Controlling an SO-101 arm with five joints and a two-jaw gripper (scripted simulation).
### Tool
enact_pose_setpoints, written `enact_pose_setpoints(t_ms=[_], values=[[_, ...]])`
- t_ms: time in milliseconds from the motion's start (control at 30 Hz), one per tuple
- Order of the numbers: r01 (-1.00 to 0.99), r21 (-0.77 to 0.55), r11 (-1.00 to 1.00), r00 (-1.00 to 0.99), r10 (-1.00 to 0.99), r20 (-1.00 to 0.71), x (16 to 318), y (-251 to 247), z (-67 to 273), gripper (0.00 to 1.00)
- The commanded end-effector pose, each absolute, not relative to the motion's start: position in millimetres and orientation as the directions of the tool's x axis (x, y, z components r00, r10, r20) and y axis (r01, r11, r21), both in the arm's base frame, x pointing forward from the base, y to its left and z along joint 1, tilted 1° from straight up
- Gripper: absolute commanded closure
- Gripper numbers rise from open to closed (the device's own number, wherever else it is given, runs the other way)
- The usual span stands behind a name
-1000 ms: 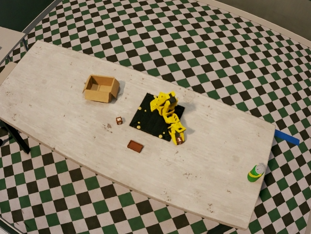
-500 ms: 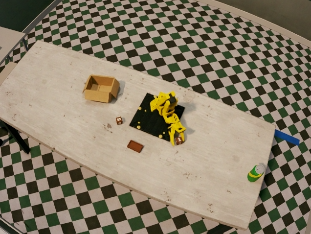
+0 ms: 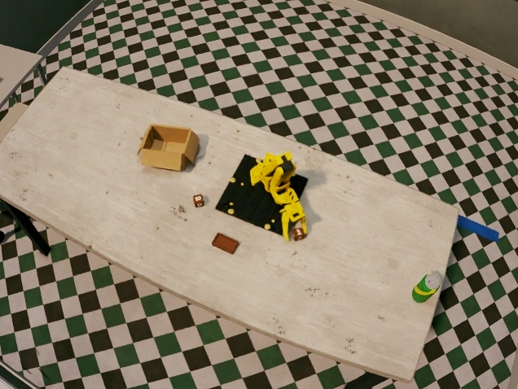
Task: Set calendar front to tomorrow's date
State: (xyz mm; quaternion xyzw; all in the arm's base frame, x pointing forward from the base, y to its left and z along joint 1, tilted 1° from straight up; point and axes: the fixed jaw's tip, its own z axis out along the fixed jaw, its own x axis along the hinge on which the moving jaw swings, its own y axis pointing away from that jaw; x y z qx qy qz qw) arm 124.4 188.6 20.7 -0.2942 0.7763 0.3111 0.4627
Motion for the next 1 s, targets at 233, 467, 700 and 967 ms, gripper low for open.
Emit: enact_pose_setpoints(t_ms=[233, 467, 700, 967], values=[[-0.589, 0.485, 0.646, -0.608, 0.040, -0.793, 119.6, 183.2, 26.1, 0.64], [-0.590, 0.484, 0.646, -0.609, 0.038, -0.792, 119.6, 183.9, 26.7, 0.64], [-0.590, 0.484, 0.646, -0.609, 0.037, -0.792, 119.7, 184.1, 26.6, 0.64], [-0.590, 0.484, 0.646, -0.609, 0.037, -0.792, 119.7, 184.1, 26.6, 0.64]])
